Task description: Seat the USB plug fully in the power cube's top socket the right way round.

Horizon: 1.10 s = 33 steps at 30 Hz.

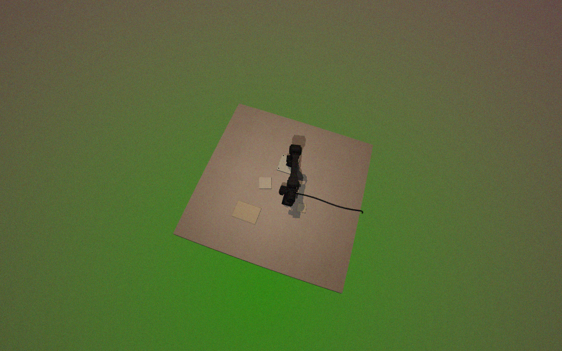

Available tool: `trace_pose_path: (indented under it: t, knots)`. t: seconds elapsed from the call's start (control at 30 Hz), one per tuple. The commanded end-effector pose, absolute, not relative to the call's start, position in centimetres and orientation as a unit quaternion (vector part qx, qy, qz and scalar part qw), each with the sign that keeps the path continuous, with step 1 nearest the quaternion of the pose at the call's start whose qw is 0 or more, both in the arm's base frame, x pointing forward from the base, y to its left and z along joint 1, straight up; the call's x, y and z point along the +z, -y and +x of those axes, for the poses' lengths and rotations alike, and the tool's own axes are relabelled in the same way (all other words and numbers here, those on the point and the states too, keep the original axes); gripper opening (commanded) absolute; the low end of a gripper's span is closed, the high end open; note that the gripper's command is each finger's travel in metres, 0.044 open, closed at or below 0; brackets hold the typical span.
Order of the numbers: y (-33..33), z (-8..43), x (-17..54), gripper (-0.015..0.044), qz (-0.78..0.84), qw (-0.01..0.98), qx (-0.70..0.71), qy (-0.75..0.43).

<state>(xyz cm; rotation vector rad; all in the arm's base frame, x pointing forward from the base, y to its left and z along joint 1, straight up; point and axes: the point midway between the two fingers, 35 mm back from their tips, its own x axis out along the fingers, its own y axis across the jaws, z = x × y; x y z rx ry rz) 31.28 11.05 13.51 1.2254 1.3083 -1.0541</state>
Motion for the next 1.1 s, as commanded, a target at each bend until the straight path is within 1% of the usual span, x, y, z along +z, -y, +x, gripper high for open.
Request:
trace_pose_path:
  t: [0.0,0.07,0.1,1.07]
  knots:
    - [-11.1,31.3,13.5,0.0026,0.508,0.506,-0.437,-0.542]
    - [-11.1,31.3,13.5,0.0079,0.508,0.506,-0.437,-0.542]
    - [-11.1,31.3,13.5,0.0095,0.508,0.506,-0.437,-0.542]
    - [-11.0,31.2,14.6,0.0095,0.508,0.506,-0.437,-0.543]
